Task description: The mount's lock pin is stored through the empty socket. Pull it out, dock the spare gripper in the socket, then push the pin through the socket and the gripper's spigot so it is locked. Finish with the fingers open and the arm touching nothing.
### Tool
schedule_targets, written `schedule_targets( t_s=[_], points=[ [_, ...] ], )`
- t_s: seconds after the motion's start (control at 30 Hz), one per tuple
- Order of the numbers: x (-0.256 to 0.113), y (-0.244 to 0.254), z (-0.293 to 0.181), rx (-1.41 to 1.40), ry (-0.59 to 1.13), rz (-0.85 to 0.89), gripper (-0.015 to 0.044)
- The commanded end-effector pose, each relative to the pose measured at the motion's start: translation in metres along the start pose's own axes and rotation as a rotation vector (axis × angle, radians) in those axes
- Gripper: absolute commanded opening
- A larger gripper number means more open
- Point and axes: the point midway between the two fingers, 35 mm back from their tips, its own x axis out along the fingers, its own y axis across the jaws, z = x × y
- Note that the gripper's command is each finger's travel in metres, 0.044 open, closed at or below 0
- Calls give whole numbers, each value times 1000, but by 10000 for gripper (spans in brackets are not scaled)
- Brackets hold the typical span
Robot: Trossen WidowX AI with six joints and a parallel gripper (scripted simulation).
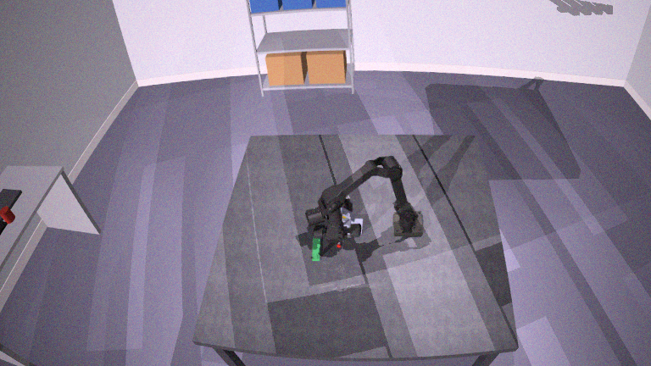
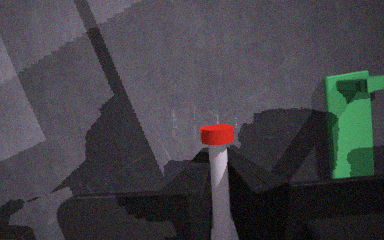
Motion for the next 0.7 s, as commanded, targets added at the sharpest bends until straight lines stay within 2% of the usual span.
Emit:
schedule_targets(
  t_s=[0.0,0.67],
  points=[
    [-3,-2,5,2,-7,-3,0],
    [-4,-2,16,5,-3,17,0]
  ],
)
